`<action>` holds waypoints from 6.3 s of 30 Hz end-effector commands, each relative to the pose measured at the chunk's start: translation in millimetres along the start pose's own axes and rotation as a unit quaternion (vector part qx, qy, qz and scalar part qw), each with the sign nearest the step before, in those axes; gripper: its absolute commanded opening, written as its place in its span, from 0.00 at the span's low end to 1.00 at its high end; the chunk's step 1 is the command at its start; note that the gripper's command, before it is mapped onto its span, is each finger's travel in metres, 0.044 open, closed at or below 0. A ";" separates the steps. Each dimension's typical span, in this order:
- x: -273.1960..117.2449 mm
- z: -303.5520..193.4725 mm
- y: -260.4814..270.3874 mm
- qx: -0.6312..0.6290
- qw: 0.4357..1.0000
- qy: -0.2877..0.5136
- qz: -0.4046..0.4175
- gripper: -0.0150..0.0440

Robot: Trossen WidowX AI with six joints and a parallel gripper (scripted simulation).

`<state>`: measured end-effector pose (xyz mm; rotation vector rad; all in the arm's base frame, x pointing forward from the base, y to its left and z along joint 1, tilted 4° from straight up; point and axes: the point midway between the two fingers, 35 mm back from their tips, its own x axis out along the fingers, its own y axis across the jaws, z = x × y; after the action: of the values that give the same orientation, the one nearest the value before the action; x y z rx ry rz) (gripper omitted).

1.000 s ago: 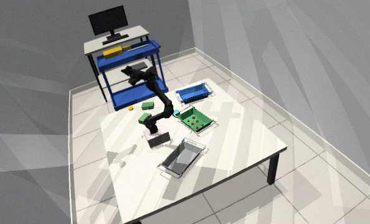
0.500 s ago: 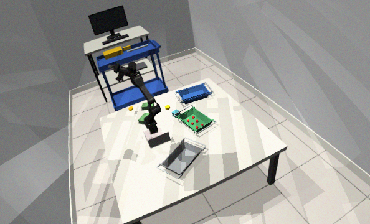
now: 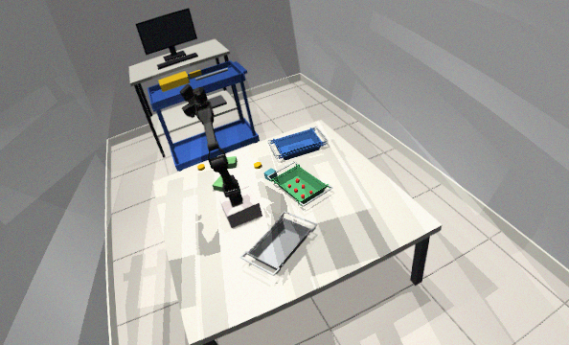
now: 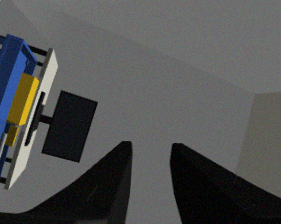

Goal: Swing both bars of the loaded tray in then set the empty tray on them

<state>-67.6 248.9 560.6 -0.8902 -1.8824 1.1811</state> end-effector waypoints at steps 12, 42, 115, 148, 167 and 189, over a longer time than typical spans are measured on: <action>-15.7 -145.4 131.7 0.149 0.947 0.221 0.177 0.40; -333.0 -306.0 352.2 0.494 0.516 0.655 0.247 0.40; -620.6 -102.3 495.1 0.626 -0.158 0.762 0.043 0.40; -605.9 -110.2 480.5 0.628 -0.159 0.760 0.043 0.40; -601.7 -134.4 426.6 0.626 -0.155 0.764 0.038 0.40; -405.2 -177.5 488.6 0.632 -0.155 0.758 0.037 0.40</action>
<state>391.4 102.6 88.0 -0.2115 1.5462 0.3126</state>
